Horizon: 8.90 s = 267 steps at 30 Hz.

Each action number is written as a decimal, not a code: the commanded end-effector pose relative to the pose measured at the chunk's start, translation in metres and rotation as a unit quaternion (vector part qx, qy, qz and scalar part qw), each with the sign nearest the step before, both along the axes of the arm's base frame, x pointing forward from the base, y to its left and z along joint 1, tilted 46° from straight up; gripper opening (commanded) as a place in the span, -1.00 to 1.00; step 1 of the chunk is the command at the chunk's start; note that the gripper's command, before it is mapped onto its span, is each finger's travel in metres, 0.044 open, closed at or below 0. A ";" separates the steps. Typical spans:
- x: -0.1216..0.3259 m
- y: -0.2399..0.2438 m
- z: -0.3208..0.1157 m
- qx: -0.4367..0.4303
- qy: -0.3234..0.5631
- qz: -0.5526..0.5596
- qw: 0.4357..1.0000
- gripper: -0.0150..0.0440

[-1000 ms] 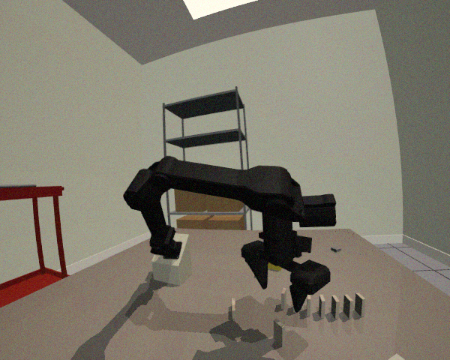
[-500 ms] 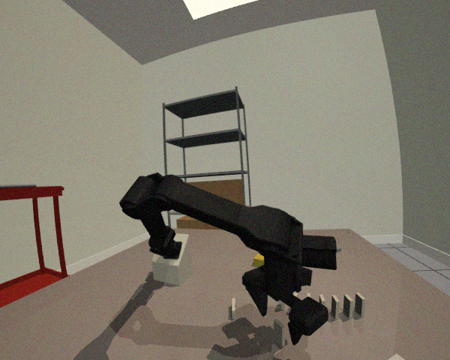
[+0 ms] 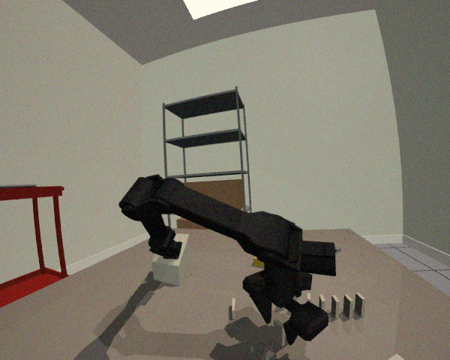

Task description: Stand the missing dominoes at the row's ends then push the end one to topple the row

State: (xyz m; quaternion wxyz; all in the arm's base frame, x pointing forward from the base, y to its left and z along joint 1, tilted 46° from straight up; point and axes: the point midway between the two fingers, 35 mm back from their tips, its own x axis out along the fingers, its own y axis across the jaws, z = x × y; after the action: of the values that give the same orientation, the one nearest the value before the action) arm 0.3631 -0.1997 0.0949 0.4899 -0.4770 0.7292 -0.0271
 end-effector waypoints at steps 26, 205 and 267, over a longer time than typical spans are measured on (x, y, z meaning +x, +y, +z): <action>0.009 0.097 0.091 0.004 0.001 0.000 1.000 -0.13; -0.036 0.226 -0.121 -0.041 -0.502 -0.486 0.714 -0.13; -0.094 0.266 -0.146 0.221 -0.018 -0.032 0.975 -0.13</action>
State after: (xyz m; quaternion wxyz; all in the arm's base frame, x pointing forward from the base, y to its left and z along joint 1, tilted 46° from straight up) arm 0.2701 0.0672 -0.0452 0.5828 -0.3476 0.7288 0.0918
